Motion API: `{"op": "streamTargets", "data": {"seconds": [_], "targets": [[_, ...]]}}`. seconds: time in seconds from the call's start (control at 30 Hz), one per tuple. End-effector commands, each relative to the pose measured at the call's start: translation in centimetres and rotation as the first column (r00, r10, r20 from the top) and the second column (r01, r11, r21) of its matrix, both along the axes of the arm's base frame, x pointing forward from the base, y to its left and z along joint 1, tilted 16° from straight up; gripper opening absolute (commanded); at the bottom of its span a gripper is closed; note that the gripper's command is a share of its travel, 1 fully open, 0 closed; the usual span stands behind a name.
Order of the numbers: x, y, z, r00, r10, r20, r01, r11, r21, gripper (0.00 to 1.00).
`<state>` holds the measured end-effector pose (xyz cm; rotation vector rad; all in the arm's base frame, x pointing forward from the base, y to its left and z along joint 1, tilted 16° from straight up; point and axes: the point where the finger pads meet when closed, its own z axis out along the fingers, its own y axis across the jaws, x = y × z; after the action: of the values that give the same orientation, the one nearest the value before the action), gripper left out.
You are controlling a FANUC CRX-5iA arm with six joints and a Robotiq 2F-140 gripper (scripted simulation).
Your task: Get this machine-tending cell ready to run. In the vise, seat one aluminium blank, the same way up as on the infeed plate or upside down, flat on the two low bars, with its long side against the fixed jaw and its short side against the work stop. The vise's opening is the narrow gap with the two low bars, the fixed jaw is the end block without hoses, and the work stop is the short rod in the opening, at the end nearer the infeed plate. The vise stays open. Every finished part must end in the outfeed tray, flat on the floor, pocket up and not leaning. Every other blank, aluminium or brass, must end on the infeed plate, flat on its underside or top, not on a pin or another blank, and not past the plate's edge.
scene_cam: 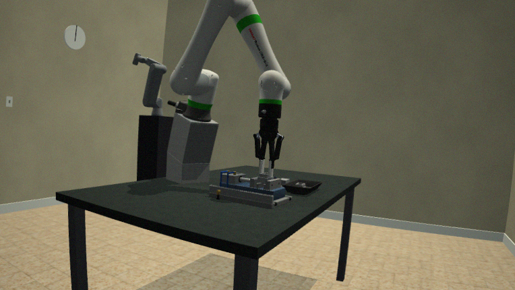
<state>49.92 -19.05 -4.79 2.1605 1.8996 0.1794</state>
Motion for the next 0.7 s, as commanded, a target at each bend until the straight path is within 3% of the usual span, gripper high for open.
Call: {"op": "streamTargets", "data": {"seconds": [0.0, 0.67], "targets": [[0.0, 0.0, 0.2, 1.000, 0.000, 0.000, 0.000, 1.000, 0.000, 0.00], [-0.8, 0.4, 3.1, 1.000, 0.000, 0.000, 0.000, 1.000, 0.000, 0.00]]}}
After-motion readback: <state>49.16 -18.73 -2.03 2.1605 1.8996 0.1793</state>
